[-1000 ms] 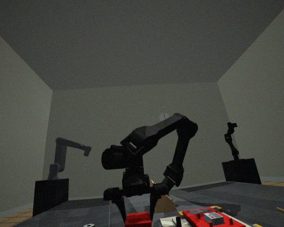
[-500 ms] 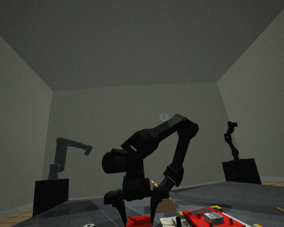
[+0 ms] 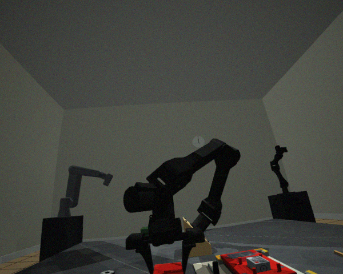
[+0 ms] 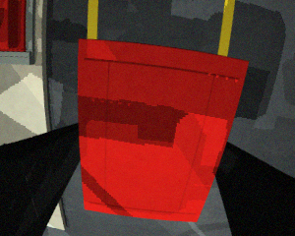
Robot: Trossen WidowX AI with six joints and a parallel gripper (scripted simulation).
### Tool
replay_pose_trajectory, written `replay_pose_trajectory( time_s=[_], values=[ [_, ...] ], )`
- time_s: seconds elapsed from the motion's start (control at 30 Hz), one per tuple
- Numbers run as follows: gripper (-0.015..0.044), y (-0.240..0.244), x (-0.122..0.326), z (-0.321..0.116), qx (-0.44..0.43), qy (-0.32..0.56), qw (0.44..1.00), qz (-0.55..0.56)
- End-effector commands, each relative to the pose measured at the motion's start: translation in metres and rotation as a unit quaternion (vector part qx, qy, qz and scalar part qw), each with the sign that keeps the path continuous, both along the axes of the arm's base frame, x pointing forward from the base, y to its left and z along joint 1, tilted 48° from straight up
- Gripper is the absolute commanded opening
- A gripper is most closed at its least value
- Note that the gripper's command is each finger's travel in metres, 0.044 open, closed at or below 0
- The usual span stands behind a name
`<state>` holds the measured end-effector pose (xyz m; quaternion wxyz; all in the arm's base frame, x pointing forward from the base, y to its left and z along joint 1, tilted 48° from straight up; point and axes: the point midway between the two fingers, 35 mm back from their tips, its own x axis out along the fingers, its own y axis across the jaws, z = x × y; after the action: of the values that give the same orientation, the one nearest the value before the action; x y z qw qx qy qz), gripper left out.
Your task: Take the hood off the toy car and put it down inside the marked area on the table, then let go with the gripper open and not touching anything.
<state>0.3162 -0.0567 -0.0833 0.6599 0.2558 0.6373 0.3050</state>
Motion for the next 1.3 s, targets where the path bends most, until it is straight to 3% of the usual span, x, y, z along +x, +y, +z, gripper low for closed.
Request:
replay_pose_trajectory(
  time_s=[0.0,0.83,1.27],
  values=[
    [0.0,0.0021,0.0004,-0.0014,0.001,0.0,1.0,-0.002],
    [0.0,0.0112,0.0003,-0.0096,0.002,0.0,1.0,-0.002],
    [0.0341,0.0095,0.0001,-0.0086,0.0,0.0,1.0,0.0]
  ],
)
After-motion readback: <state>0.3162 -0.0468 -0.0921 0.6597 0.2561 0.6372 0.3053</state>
